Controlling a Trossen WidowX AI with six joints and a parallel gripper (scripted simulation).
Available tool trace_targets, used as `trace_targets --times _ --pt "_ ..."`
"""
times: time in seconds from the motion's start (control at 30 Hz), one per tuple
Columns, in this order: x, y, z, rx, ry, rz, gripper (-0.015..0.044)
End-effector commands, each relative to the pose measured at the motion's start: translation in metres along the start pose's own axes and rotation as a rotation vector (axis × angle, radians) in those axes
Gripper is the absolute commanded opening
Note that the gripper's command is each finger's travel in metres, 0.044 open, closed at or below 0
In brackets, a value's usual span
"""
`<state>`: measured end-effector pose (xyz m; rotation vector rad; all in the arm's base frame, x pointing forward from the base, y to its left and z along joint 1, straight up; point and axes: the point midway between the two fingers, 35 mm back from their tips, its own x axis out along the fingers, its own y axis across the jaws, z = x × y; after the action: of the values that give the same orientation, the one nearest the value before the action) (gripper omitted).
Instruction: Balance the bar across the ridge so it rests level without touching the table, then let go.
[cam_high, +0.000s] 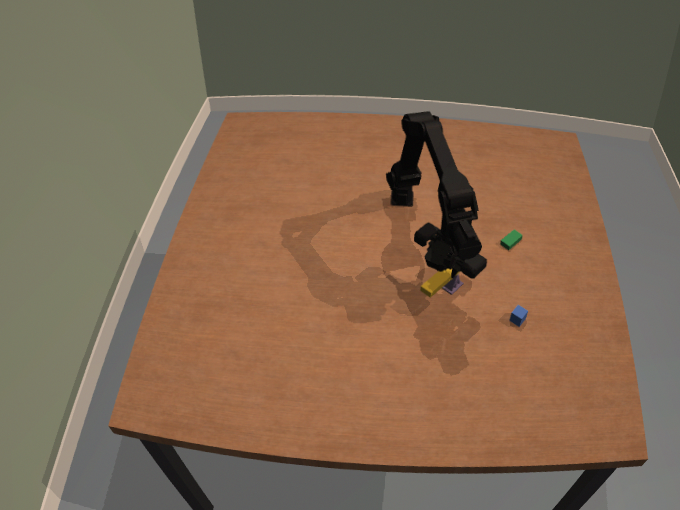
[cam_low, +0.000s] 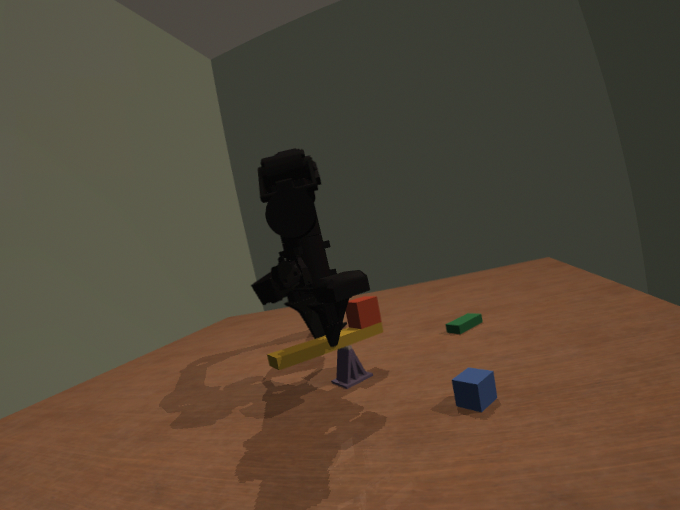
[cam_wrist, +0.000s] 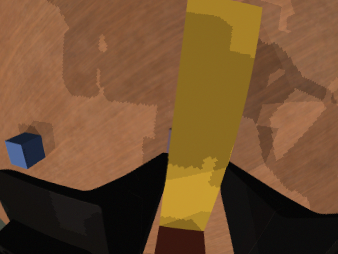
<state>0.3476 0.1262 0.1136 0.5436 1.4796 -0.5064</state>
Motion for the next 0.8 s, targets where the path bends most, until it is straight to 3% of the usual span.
trace_targets --times 0.0,0.77 --pt "0.0004 0.0002 0.0003 0.006 -0.002 0.001 0.0000" --pt "0.0024 0.0001 0.0002 0.006 -0.002 0.001 0.0000"
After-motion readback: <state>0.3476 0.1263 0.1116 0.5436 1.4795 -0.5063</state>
